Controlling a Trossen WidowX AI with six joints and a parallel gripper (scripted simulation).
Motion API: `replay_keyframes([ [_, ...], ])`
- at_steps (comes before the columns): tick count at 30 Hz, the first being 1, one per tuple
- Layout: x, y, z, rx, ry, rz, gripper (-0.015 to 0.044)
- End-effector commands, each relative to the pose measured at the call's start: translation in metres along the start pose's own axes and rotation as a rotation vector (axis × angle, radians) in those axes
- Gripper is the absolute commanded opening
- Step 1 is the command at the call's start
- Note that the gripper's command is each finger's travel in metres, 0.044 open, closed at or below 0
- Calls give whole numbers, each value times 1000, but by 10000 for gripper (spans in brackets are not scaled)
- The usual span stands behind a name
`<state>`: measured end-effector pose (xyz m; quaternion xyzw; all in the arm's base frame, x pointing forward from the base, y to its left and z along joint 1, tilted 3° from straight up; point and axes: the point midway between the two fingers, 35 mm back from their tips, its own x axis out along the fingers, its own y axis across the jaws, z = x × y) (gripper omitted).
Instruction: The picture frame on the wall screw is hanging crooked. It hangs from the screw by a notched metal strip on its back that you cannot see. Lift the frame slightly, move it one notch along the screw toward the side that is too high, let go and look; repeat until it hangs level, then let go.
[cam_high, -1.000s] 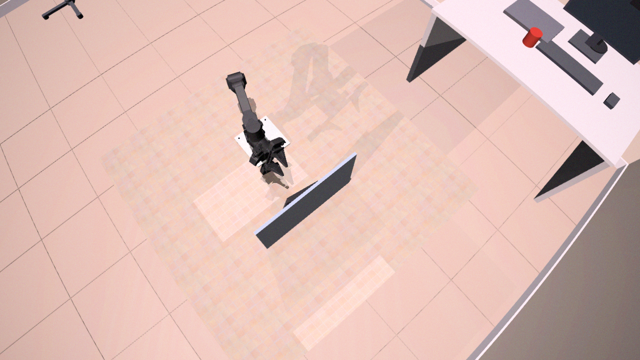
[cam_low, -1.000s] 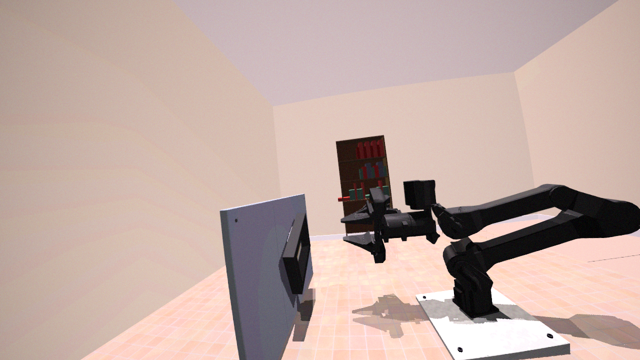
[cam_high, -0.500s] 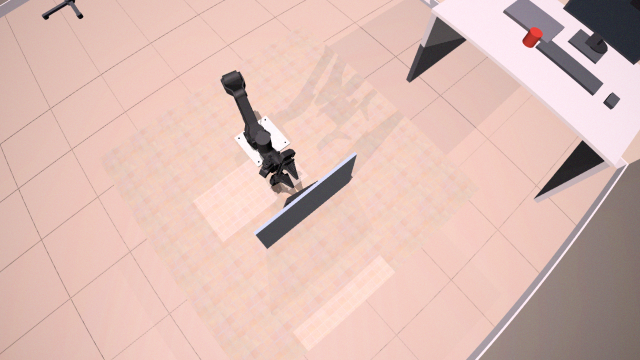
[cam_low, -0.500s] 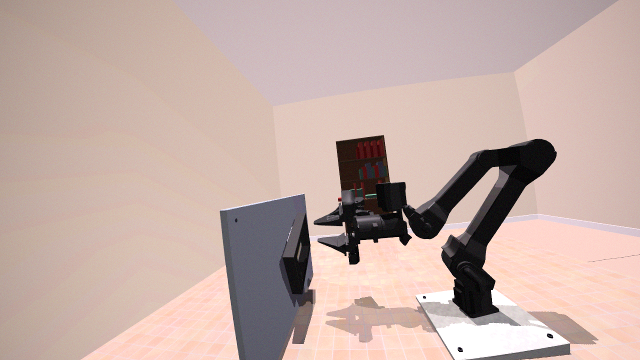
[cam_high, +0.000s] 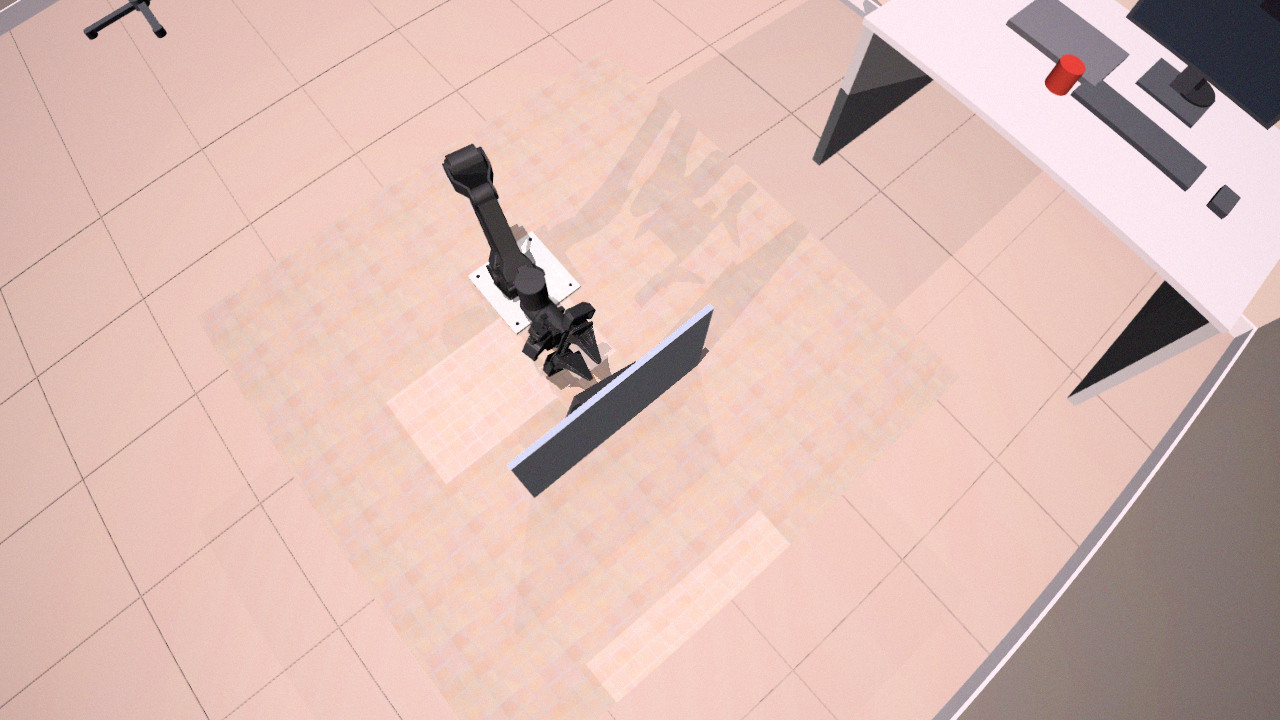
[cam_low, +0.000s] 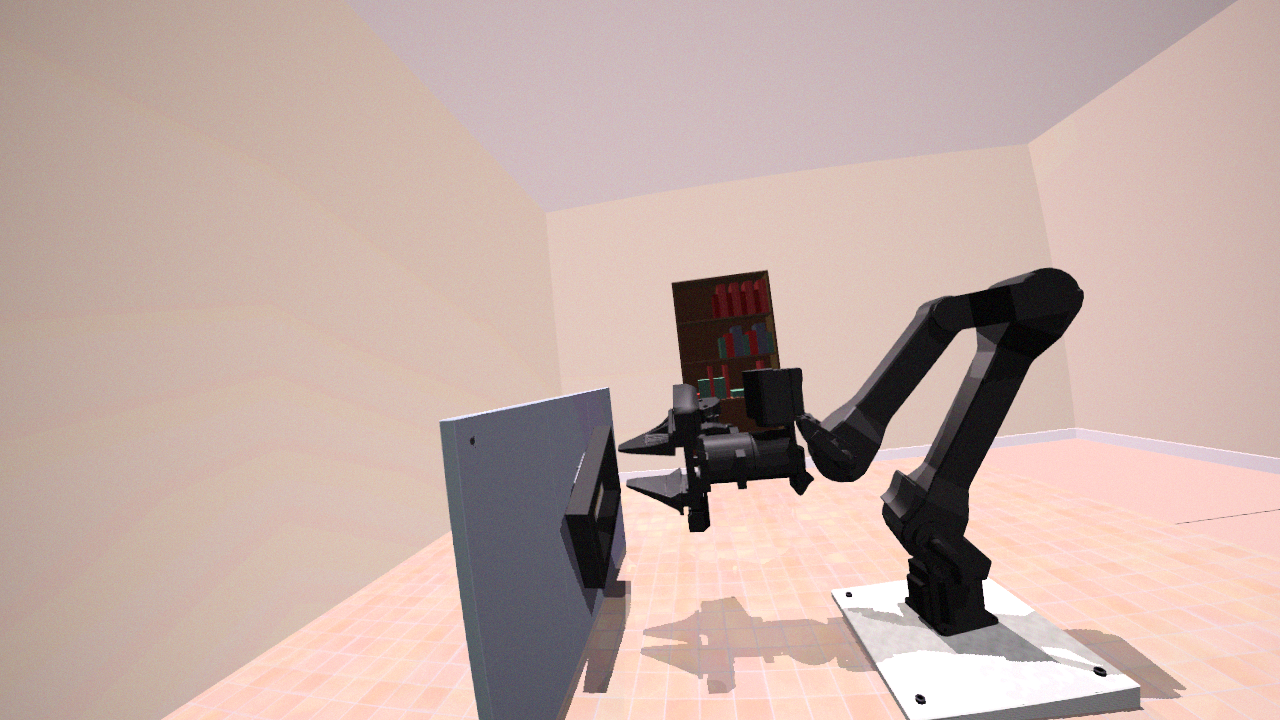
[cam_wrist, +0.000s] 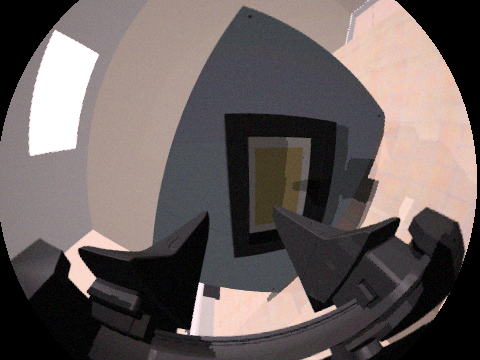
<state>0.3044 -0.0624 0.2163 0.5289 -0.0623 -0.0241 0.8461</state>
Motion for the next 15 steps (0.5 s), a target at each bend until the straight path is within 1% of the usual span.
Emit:
replay_keyframes([
  [1, 1, -1, 1, -3, -4, -3, 260],
  [7, 2, -1, 1, -3, -4, -3, 260],
  [15, 14, 0, 1, -3, -5, -2, 260],
])
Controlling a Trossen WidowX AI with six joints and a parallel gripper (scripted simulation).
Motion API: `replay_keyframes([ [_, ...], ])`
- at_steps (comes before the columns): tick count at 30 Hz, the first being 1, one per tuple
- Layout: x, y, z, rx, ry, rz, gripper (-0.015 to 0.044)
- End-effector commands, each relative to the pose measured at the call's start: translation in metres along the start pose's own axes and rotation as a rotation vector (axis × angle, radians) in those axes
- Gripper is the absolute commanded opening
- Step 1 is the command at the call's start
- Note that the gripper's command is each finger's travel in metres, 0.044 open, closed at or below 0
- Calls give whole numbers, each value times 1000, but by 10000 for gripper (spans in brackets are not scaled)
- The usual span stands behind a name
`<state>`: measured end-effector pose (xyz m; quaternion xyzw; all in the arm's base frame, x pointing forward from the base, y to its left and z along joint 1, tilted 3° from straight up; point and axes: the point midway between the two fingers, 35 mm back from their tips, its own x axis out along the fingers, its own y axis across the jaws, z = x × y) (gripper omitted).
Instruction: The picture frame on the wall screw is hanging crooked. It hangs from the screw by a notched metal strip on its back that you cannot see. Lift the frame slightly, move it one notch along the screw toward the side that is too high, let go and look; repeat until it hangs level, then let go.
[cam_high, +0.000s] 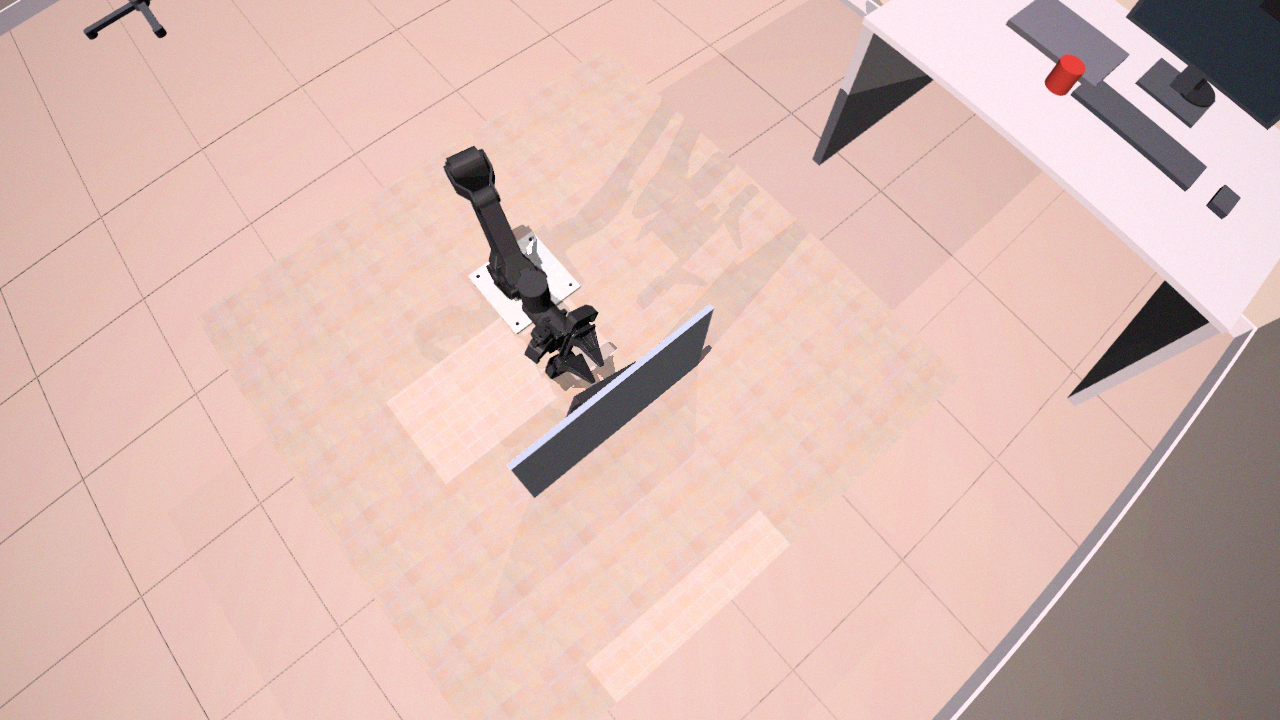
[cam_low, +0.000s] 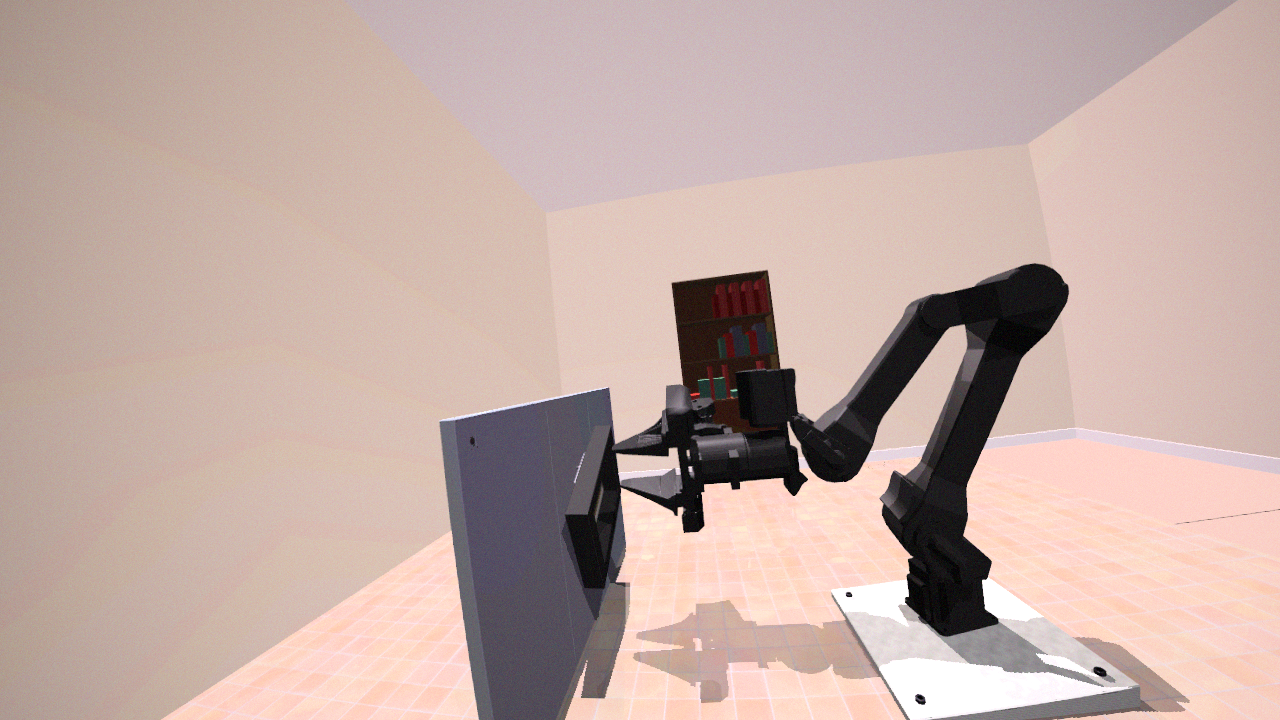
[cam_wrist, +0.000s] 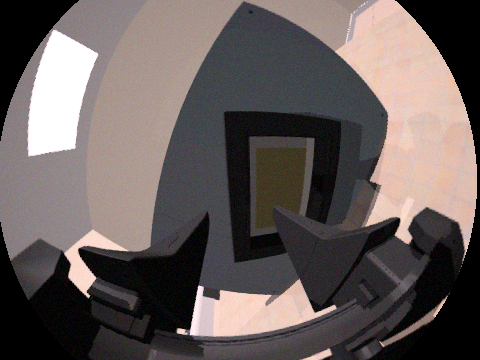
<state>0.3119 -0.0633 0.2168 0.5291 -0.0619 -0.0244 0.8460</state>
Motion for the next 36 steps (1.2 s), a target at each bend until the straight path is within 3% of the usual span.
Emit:
replay_keyframes([
  [1, 8, 0, 1, -3, -5, -1, 260],
  [18, 33, 0, 1, -3, -6, 1, 260],
  [36, 33, 0, 1, -3, -6, 1, 260],
])
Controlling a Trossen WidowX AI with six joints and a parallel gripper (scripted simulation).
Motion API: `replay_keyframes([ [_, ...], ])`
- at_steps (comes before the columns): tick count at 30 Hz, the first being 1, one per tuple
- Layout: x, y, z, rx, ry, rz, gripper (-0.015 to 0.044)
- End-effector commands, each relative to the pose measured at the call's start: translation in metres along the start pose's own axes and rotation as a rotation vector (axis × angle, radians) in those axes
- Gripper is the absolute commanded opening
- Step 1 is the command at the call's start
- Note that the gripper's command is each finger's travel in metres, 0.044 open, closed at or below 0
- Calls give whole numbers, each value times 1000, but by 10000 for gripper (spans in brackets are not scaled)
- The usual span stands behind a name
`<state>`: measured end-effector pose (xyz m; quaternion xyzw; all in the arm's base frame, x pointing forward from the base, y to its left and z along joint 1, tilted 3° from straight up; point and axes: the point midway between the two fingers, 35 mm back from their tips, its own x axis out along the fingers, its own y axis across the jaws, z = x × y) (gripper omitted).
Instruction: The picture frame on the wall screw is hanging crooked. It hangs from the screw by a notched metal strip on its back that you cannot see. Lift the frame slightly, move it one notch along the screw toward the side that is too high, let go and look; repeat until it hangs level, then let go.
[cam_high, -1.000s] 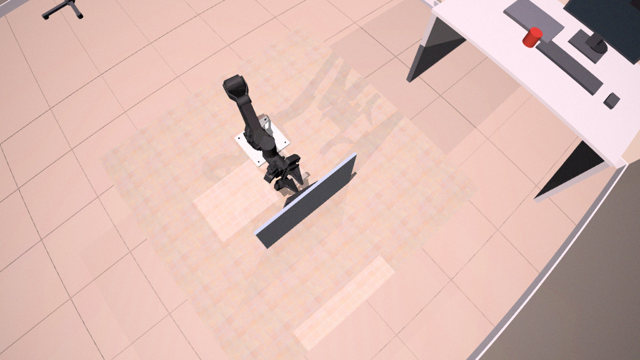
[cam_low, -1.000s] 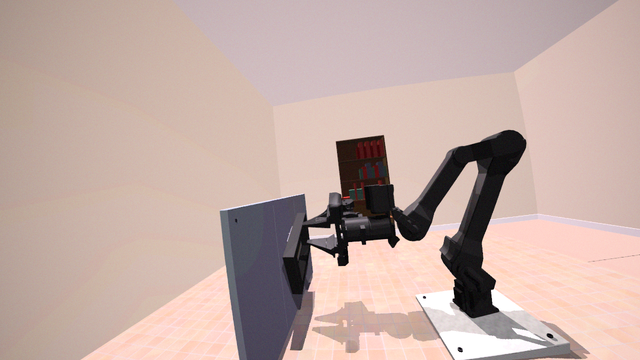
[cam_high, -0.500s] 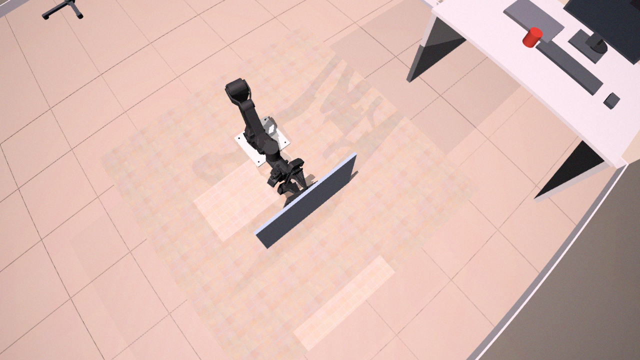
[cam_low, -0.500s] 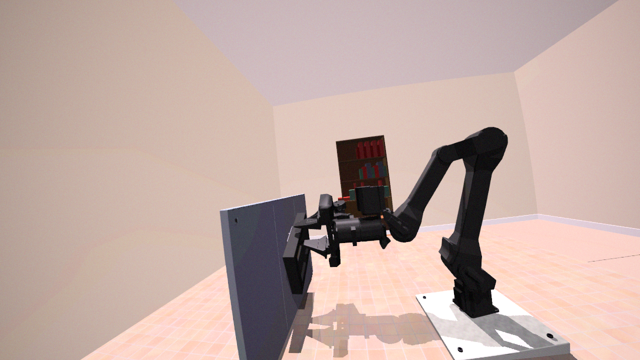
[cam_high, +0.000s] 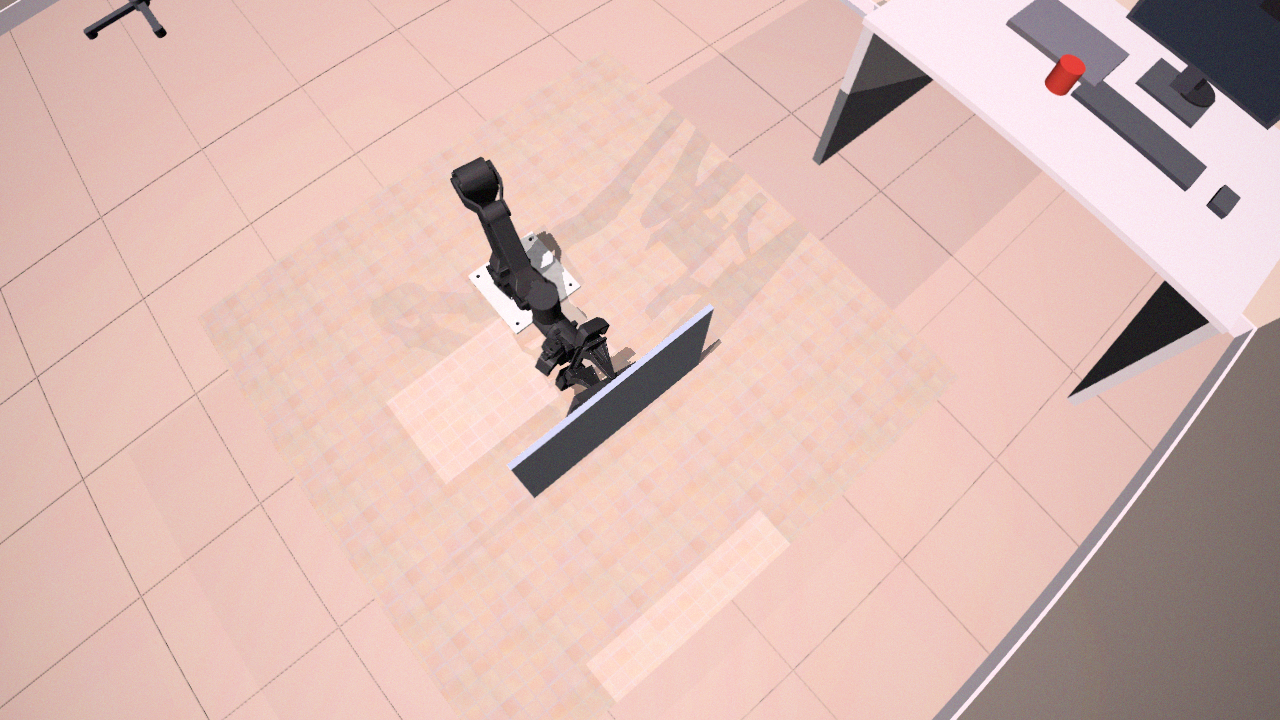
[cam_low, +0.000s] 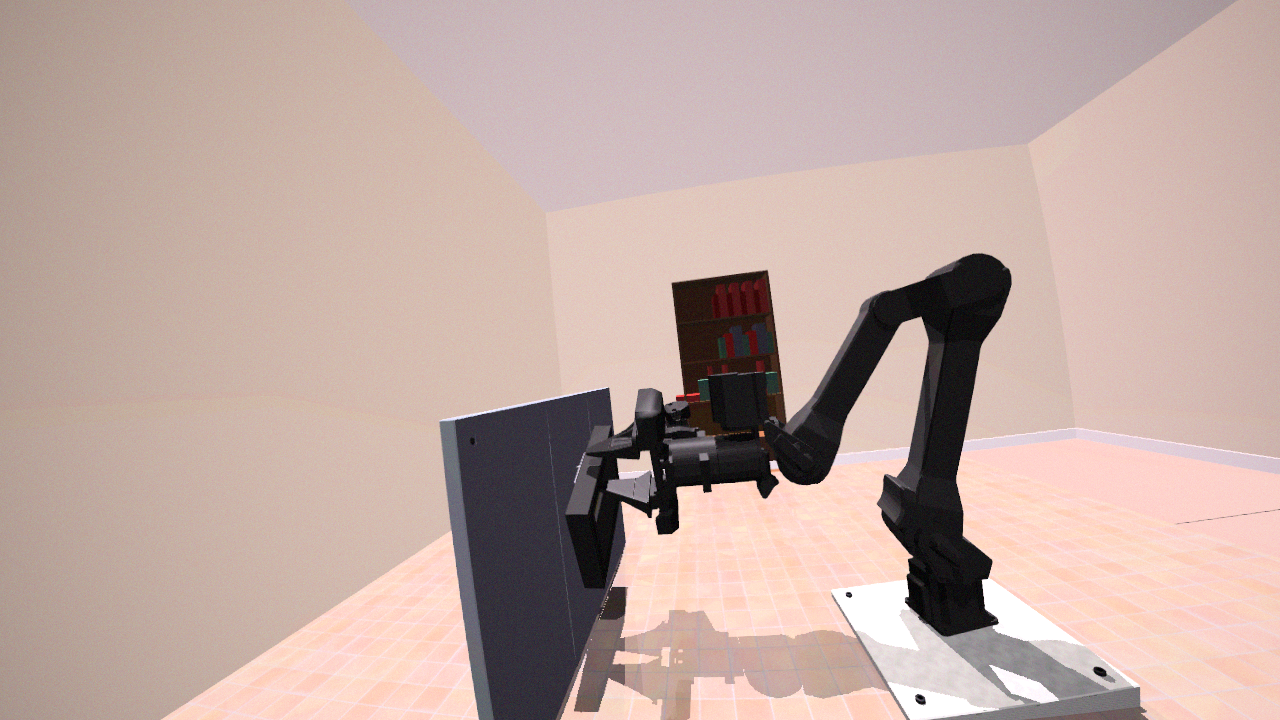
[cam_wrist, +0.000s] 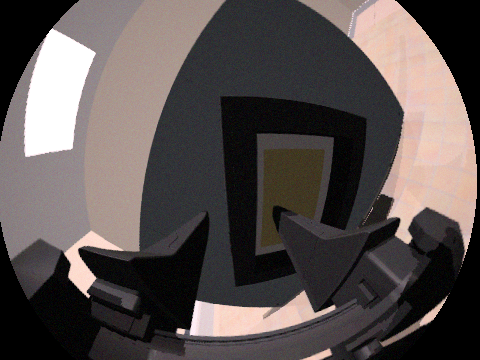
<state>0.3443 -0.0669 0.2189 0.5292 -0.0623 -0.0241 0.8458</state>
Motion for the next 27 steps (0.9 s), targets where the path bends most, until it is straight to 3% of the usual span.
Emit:
replay_keyframes([
  [1, 0, 0, 1, -4, -6, 0, 260],
  [24, 1, 0, 1, -4, -6, 0, 260],
  [27, 1, 0, 1, -4, -6, 0, 181],
])
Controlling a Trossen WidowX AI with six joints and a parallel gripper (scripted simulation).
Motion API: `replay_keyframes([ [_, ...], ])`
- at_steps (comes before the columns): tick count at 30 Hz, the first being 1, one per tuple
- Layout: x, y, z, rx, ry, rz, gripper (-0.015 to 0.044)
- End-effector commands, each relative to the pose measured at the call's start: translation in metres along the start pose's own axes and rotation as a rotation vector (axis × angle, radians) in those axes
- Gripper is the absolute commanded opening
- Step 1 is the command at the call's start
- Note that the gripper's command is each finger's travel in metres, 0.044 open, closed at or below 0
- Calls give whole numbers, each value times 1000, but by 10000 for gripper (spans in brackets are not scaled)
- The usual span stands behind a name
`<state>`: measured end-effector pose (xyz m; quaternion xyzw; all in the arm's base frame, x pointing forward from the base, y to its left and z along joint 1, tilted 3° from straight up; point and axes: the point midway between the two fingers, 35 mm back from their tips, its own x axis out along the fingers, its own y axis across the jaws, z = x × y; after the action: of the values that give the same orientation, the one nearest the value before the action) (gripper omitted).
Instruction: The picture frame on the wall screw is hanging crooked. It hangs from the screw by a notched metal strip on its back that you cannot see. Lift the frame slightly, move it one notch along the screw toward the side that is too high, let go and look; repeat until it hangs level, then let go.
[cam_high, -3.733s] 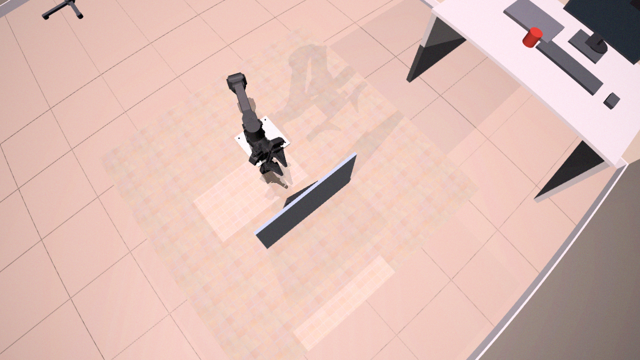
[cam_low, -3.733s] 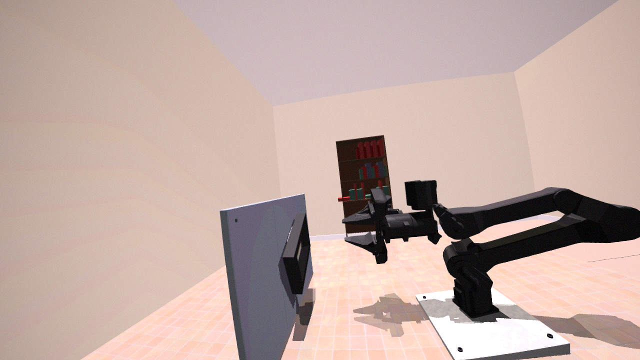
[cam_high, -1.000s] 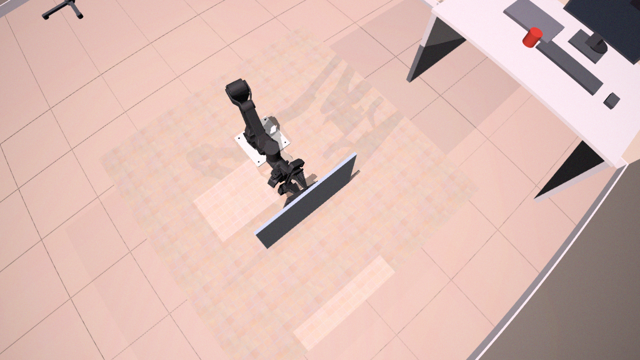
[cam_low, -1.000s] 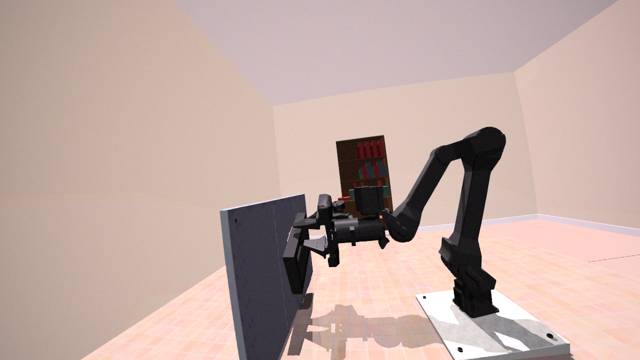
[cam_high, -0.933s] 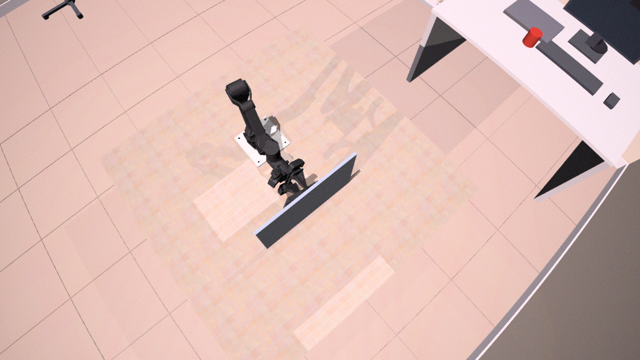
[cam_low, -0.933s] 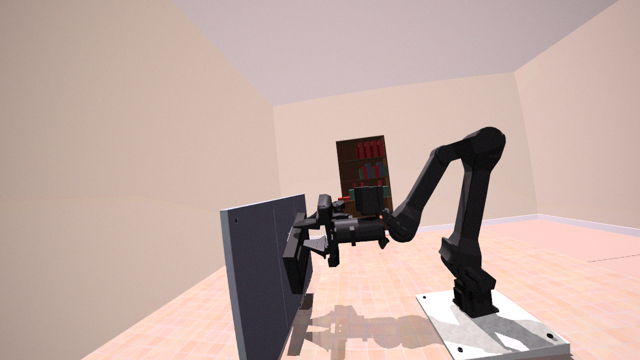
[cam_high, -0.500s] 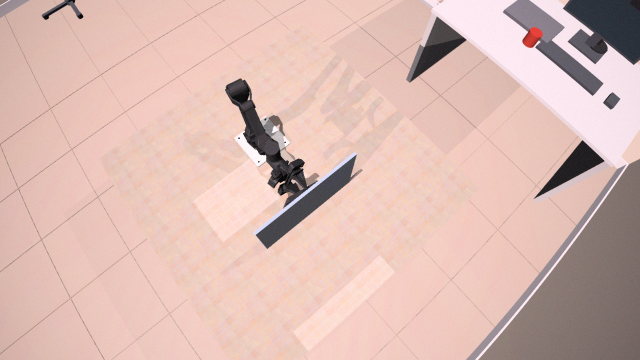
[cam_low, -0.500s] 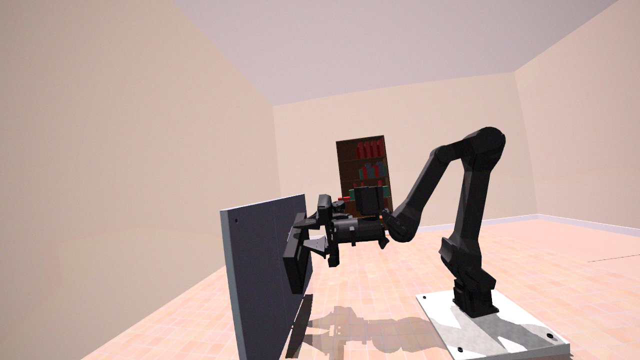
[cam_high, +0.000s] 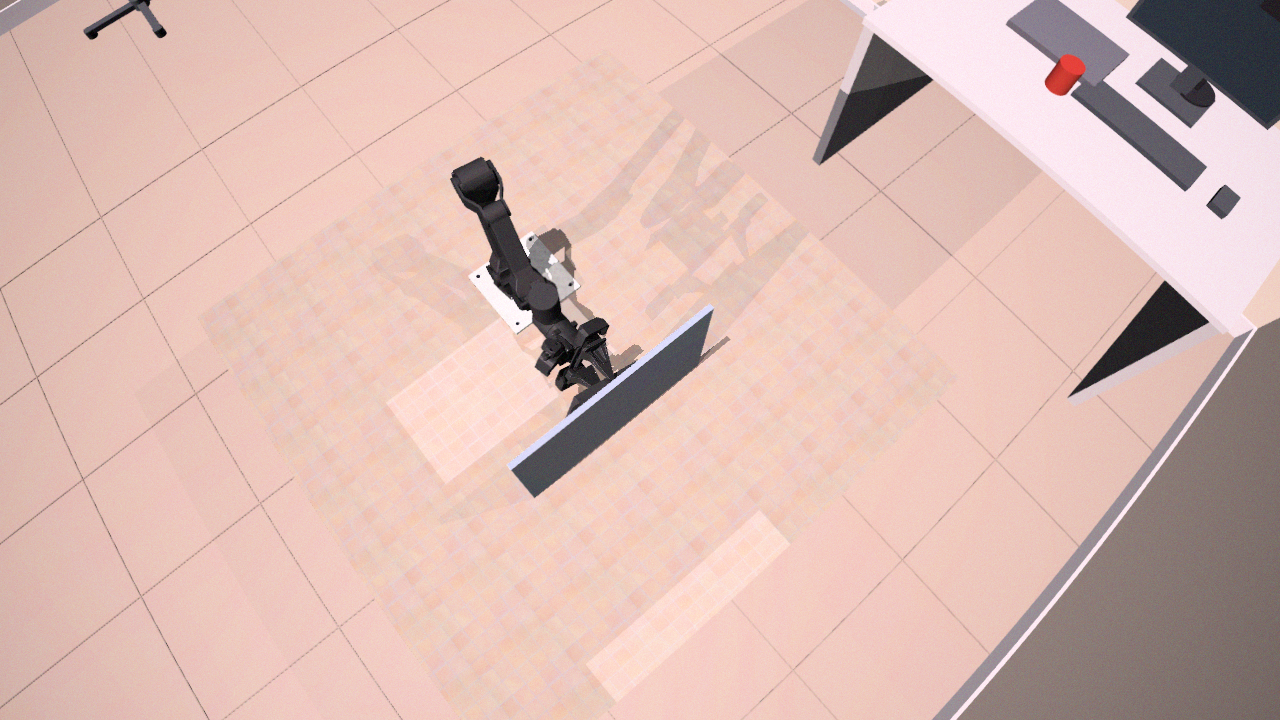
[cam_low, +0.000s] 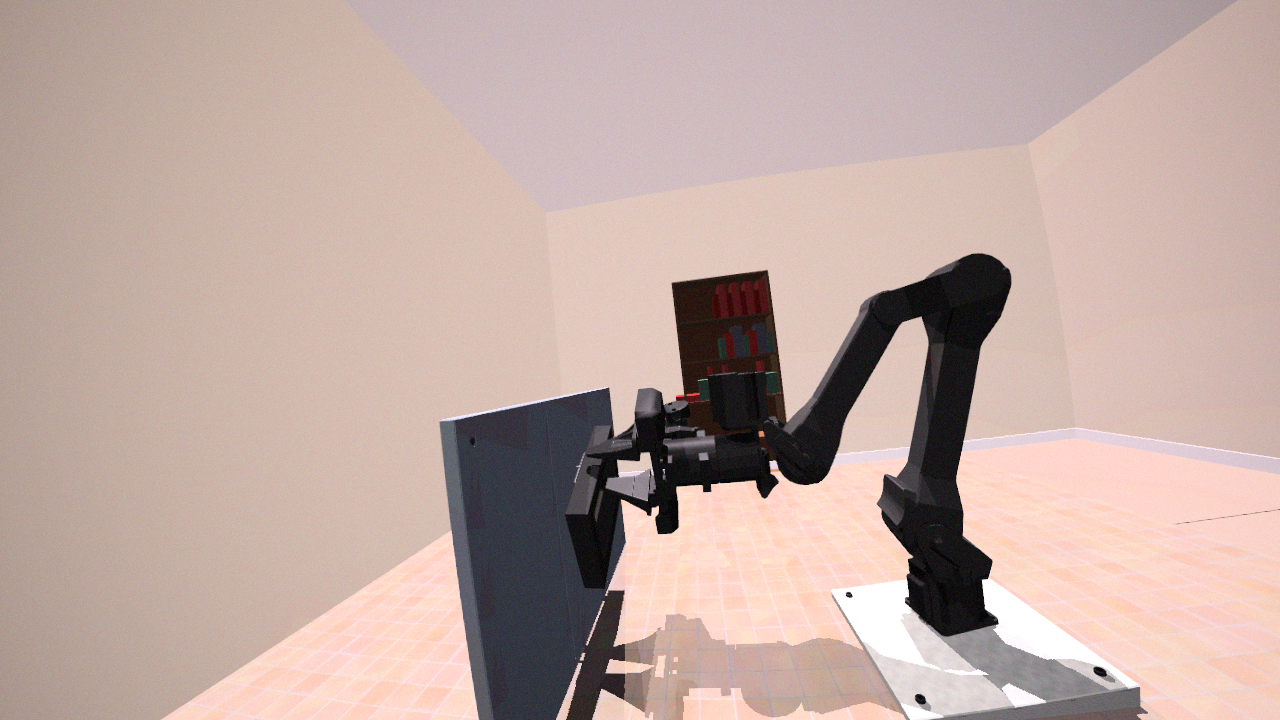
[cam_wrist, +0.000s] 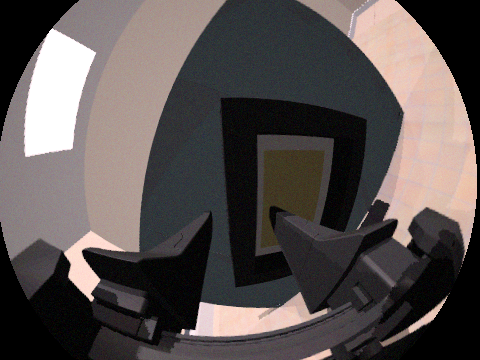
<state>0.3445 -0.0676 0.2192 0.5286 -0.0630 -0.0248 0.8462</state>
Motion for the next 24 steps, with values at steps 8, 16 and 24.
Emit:
replay_keyframes([
  [8, 0, 0, 1, -2, -4, 0, 50],
  [16, 0, 0, 1, -2, -4, 0, 0],
  [24, 0, 1, 0, -2, -4, 0, 0],
])
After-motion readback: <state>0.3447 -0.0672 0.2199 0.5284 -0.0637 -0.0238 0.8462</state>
